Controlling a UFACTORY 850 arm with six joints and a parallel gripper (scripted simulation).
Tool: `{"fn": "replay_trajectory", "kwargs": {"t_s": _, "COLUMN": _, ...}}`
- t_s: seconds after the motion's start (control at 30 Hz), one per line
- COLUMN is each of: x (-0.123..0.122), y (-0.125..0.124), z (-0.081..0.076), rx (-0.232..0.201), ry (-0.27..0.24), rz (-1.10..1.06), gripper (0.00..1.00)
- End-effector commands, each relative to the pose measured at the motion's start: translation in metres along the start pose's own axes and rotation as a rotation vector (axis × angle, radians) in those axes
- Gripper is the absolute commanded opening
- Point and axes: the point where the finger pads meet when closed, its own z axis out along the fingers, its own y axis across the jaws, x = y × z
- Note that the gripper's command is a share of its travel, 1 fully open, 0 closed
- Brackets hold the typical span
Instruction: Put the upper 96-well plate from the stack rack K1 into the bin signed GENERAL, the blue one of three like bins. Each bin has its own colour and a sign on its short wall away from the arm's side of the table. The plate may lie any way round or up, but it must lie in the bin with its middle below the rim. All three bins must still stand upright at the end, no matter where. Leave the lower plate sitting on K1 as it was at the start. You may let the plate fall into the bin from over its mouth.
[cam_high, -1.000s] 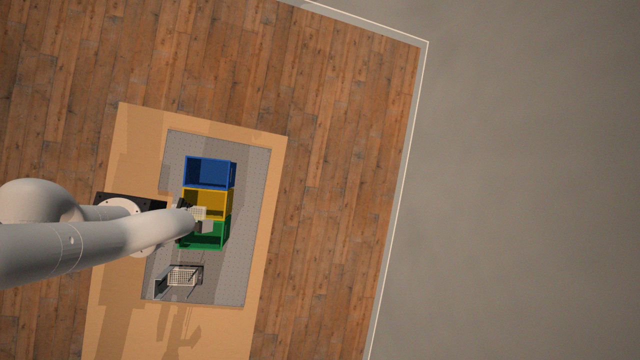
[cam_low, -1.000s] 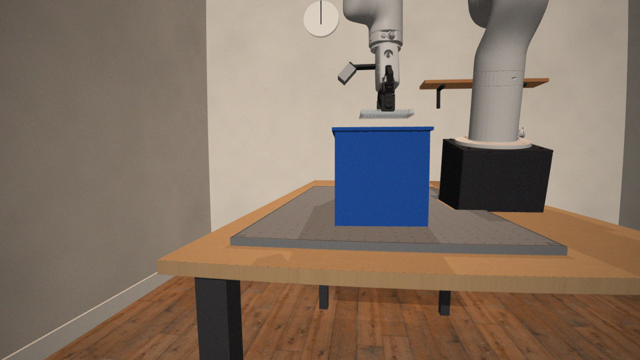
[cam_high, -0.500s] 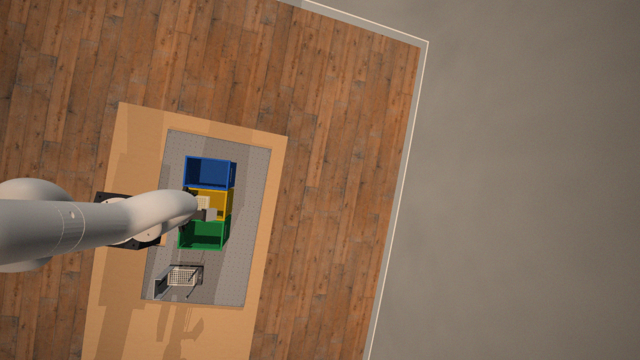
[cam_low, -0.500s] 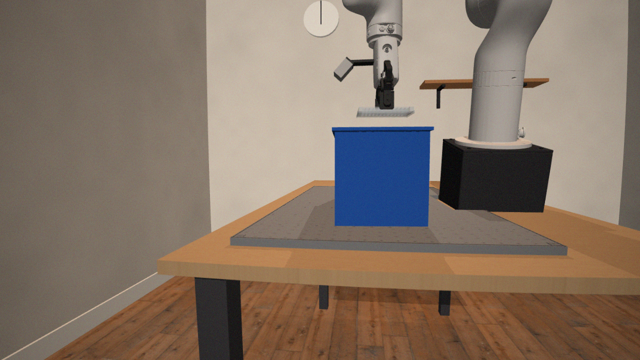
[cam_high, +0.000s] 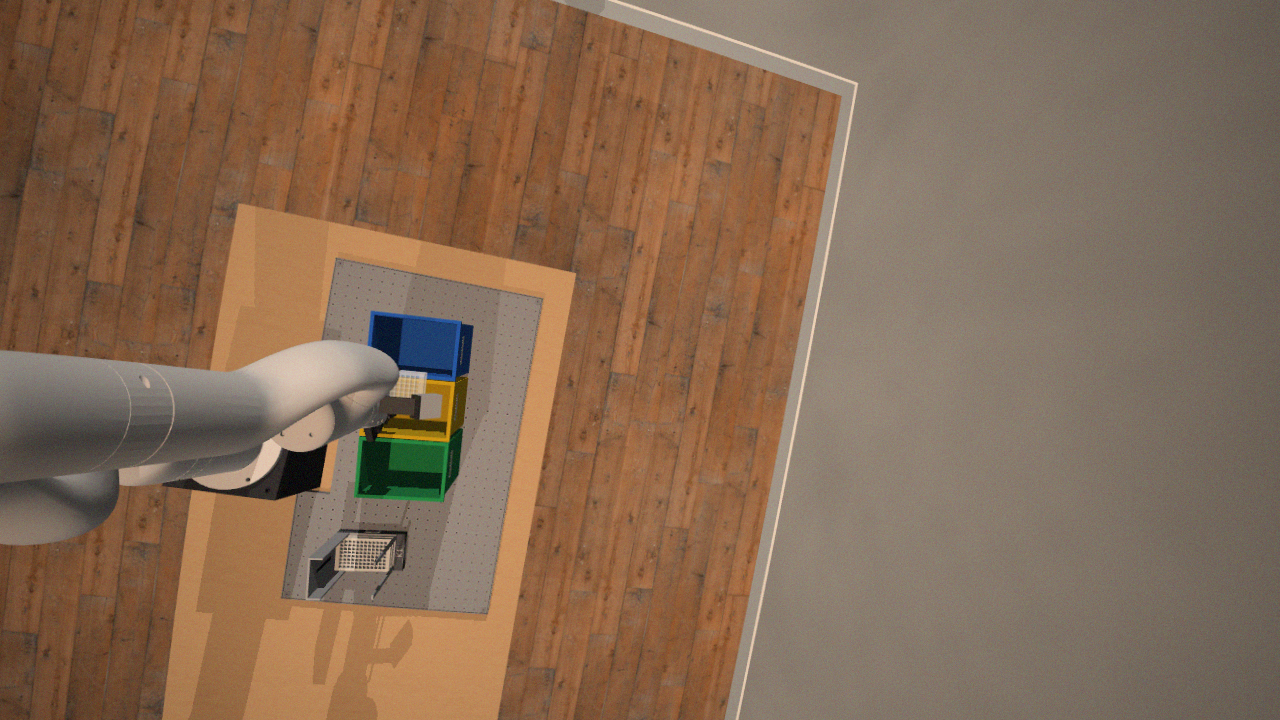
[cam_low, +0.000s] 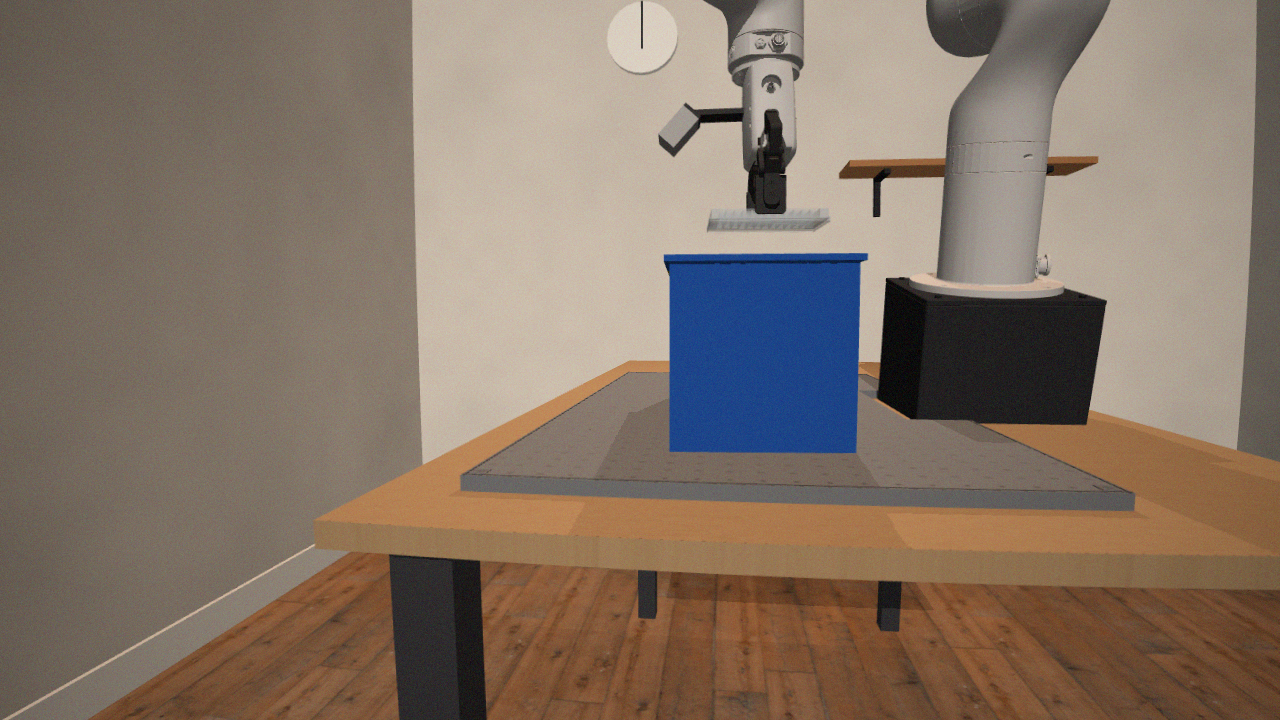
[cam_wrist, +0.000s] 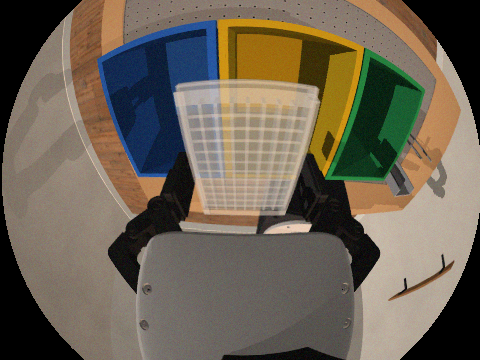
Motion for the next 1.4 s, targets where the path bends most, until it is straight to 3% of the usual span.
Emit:
{"fn": "replay_trajectory", "kwargs": {"t_s": 0.0, "x": 0.004, "y": -0.014, "z": 0.000, "rx": -0.004, "ry": -0.002, "rz": 0.000, "gripper": 0.00}}
{"fn": "replay_trajectory", "kwargs": {"t_s": 0.8, "x": 0.019, "y": -0.085, "z": 0.003, "rx": -0.003, "ry": -0.002, "rz": 0.000, "gripper": 0.00}}
{"fn": "replay_trajectory", "kwargs": {"t_s": 1.37, "x": 0.021, "y": -0.091, "z": 0.003, "rx": -0.003, "ry": -0.002, "rz": 0.000, "gripper": 0.00}}
